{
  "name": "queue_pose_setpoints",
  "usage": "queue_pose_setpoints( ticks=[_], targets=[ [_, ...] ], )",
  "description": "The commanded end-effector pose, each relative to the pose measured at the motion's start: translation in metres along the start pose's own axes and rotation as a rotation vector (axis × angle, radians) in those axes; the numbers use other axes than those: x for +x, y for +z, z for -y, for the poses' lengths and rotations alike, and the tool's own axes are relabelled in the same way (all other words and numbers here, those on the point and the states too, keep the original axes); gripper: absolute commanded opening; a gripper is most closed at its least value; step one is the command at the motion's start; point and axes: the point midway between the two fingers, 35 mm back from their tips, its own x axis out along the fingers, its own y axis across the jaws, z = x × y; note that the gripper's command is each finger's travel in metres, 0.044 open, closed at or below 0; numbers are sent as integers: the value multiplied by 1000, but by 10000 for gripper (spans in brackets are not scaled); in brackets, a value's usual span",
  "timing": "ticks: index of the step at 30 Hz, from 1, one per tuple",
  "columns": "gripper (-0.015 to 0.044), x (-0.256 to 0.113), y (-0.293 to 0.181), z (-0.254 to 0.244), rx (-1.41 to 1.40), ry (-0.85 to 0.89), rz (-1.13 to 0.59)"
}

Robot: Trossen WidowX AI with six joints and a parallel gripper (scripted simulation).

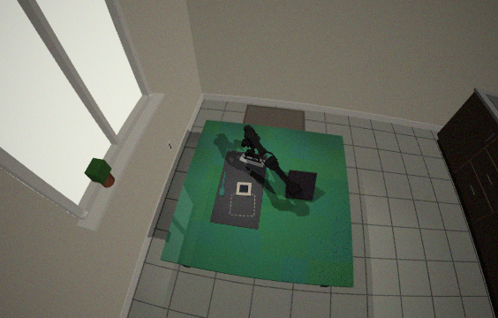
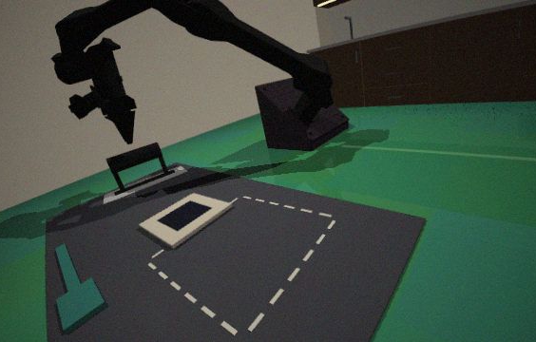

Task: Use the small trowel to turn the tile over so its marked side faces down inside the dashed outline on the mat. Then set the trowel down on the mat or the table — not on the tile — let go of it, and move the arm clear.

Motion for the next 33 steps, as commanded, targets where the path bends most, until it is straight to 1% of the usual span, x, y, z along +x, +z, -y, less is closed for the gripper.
queue_pose_setpoints(
  ticks=[1, 26, 33],
  targets=[
    [270, 6, -3, 4, 17, 10, -1],
    [270, 44, -5, 1, 40, 19, -36],
    [223, 44, -5, 1, 40, 19, -36]
  ],
)
